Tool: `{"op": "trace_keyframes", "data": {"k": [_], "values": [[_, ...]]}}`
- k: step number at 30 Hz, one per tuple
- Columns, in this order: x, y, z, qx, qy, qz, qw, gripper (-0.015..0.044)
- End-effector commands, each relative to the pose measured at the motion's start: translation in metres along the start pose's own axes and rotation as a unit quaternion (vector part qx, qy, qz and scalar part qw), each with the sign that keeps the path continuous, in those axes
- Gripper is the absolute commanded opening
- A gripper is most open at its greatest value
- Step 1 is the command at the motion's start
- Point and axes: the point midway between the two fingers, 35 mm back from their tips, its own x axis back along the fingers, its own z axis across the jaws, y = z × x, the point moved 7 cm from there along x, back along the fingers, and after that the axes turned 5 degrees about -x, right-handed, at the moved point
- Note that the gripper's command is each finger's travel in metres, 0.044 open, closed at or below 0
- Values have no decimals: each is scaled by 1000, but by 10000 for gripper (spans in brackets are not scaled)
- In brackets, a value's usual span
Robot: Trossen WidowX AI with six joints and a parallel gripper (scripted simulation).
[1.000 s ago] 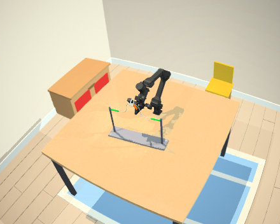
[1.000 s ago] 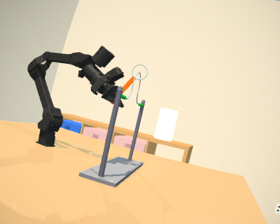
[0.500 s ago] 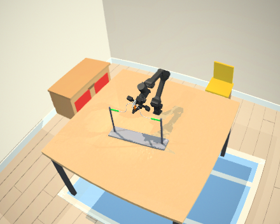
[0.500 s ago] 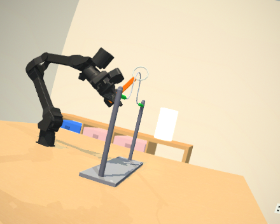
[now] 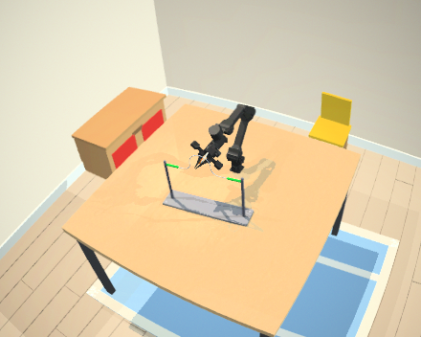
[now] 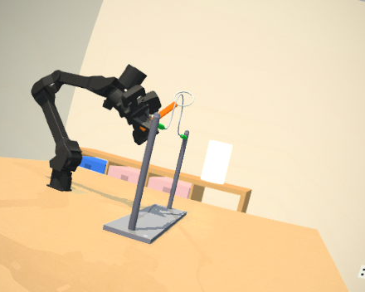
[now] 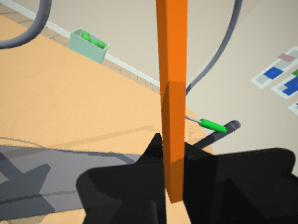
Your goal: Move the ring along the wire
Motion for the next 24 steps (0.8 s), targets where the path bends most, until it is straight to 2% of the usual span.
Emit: {"op": "trace_keyframes", "data": {"k": [1, 24], "values": [[-1, -2, 0, 33, -21, -4, 999, -150], [-2, -2, -10, 211, -135, -37, 968, -150]]}}
